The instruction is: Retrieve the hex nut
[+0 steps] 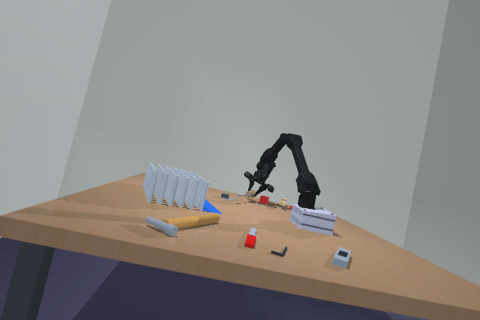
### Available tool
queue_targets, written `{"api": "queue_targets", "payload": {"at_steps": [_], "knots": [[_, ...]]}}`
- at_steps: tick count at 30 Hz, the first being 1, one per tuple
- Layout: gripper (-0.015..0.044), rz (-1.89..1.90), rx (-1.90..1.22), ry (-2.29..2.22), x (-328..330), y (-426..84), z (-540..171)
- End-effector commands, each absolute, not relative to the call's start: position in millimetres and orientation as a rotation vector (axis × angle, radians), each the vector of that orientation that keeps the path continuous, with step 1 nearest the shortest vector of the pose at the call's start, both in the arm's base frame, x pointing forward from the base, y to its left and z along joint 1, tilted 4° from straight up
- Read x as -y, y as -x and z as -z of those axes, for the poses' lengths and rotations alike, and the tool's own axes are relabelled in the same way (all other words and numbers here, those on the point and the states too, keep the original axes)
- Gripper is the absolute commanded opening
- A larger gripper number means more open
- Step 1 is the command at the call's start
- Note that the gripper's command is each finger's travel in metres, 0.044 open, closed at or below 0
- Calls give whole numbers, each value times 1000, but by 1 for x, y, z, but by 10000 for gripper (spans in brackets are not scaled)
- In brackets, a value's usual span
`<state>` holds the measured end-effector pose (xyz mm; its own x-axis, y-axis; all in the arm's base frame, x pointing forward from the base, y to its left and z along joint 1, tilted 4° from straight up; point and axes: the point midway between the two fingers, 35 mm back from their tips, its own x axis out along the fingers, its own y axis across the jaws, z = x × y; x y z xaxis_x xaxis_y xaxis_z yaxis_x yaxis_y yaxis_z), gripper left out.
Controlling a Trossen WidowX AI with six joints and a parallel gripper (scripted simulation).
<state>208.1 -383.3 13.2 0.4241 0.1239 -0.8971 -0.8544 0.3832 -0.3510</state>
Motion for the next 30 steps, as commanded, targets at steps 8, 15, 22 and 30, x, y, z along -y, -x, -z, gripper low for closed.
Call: {"api": "queue_targets", "payload": {"at_steps": [8, 15, 22, 30], "knots": [[0, -747, -913, 965, 380, -209, -2], [0, -748, -913, 964, 379, -209, 4], [26, -751, -918, 971, 379, -208, 5], [236, -751, -918, 971, 379, -208, 5]]}}
